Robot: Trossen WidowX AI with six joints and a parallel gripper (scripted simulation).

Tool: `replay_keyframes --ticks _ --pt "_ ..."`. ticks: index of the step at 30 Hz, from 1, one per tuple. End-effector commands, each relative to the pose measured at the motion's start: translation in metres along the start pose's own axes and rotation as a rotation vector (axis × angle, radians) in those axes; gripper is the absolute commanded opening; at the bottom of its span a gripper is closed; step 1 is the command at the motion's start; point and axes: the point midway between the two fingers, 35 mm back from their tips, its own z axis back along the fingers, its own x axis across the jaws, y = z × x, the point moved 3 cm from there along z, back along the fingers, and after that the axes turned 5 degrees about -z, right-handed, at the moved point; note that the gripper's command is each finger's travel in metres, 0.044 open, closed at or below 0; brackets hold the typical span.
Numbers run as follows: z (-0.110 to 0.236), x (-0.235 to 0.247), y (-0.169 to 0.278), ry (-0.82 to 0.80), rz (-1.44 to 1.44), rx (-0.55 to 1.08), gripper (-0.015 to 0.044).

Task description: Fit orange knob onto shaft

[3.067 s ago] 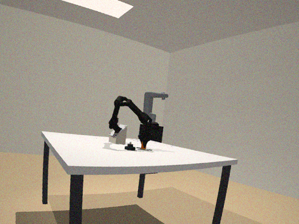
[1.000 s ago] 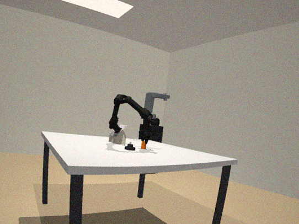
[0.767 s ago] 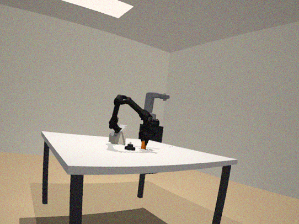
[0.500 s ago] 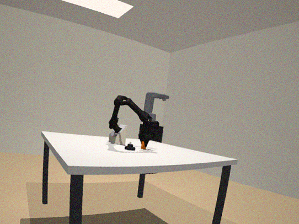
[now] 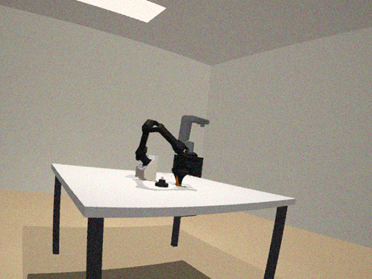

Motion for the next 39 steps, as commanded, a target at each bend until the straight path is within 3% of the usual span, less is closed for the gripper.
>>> replay_keyframes --ticks 1,7,12,39 --pt "-0.001 0.0 0.0 0.003 0.005 0.002 0.0171" --pt "-0.001 0.0 0.0 0.003 0.005 0.002 0.0131" --pt "0.006 -0.001 -0.001 0.003 0.005 0.0 0.0" --pt "0.088 -0.007 -0.009 0.0 0.006 -0.01 0.0"
